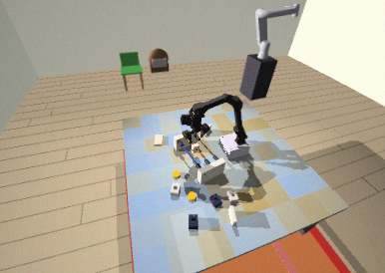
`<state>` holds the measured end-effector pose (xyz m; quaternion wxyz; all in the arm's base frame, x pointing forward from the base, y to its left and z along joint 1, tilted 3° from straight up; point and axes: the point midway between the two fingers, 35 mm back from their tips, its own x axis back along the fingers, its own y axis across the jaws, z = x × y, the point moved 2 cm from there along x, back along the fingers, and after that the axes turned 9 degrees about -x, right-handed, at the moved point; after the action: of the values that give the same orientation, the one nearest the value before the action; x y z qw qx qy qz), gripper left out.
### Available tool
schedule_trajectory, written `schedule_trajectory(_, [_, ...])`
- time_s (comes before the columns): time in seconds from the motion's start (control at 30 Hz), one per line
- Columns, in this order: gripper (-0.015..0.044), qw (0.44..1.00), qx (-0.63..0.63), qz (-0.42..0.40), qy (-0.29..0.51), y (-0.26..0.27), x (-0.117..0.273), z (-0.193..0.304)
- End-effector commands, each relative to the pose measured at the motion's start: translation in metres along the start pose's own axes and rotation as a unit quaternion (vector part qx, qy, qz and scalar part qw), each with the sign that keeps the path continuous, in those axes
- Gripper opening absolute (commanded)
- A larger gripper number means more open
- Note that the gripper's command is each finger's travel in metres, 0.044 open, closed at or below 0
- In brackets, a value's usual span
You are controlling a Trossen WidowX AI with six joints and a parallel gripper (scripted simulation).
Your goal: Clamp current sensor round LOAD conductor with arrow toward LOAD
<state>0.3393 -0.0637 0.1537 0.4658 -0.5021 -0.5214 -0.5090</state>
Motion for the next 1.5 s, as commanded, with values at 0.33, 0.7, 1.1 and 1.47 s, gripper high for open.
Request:
schedule_trajectory(0.33, [0.0440, 0.995, 0.094, 0.005, 0.034, -0.004, -0.004, -0.011])
schedule_trajectory(0.7, [0.0440, 0.864, 0.469, -0.094, 0.156, -0.024, -0.013, -0.056])
schedule_trajectory(1.1, [0.0440, 0.711, 0.643, -0.238, 0.156, -0.038, -0.012, -0.089])
schedule_trajectory(1.47, [0.0440, 0.564, 0.746, -0.345, 0.080, -0.050, -0.007, -0.115])
